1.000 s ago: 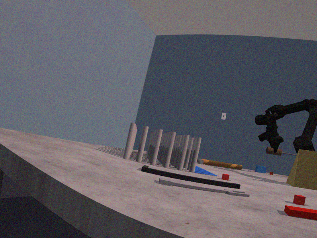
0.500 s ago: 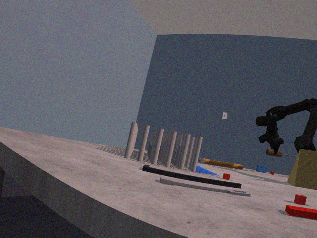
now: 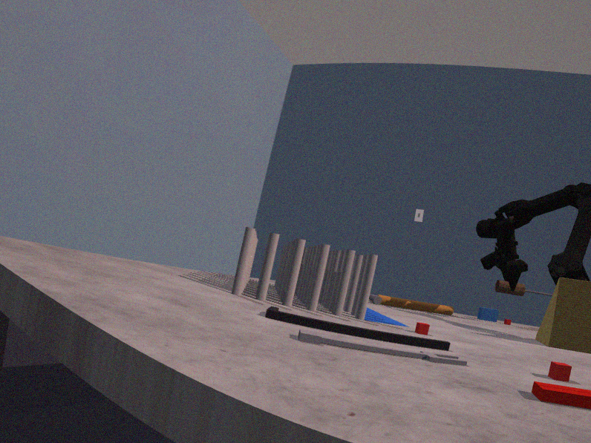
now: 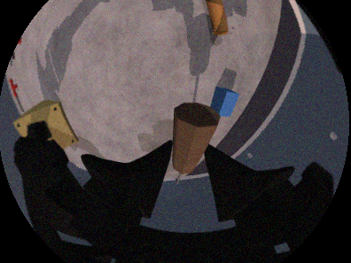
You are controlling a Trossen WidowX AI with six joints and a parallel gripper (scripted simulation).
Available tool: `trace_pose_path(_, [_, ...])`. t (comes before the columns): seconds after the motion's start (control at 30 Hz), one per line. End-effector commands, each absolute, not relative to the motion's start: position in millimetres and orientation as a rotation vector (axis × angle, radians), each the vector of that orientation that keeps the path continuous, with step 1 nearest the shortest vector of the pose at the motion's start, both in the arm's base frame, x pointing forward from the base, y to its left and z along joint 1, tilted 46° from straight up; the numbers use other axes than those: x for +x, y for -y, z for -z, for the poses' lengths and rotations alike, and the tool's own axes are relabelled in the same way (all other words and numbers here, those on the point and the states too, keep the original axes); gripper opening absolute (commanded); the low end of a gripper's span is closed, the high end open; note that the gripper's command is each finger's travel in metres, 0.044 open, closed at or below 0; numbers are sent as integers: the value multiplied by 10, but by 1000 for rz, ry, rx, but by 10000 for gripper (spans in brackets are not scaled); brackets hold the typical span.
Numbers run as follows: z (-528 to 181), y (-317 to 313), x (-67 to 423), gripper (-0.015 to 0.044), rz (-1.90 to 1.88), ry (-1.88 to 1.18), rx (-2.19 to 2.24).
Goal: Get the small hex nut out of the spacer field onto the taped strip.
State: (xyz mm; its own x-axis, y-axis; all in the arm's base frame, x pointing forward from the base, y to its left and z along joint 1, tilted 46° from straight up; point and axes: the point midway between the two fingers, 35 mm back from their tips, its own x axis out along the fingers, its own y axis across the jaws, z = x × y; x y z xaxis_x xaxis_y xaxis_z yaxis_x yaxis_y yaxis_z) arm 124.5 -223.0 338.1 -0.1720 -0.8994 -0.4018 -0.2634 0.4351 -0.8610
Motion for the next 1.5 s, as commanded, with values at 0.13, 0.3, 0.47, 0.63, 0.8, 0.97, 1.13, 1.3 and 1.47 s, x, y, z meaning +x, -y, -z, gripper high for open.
trace_pose_path(0.13, [-3344,2267,1257,0,787,-1685,-1023])
trace_pose_path(0.3, [-3320,2292,1264,0,787,-1685,-1022])
trace_pose_path(0.47, [-3295,2318,1271,0,786,-1684,-1021])
trace_pose_path(0.63, [-3271,2343,1277,0,786,-1684,-1021])
trace_pose_path(0.8, [-3248,2369,1282,0,786,-1684,-1021])
trace_pose_path(0.97, [-3224,2394,1286,0,786,-1683,-1021])
trace_pose_path(1.13, [-3200,2420,1290,0,786,-1683,-1021])
trace_pose_path(1.3, [-3177,2446,1293,0,787,-1683,-1021])
trace_pose_path(1.47, [-3154,2472,1295,0,787,-1682,-1021])
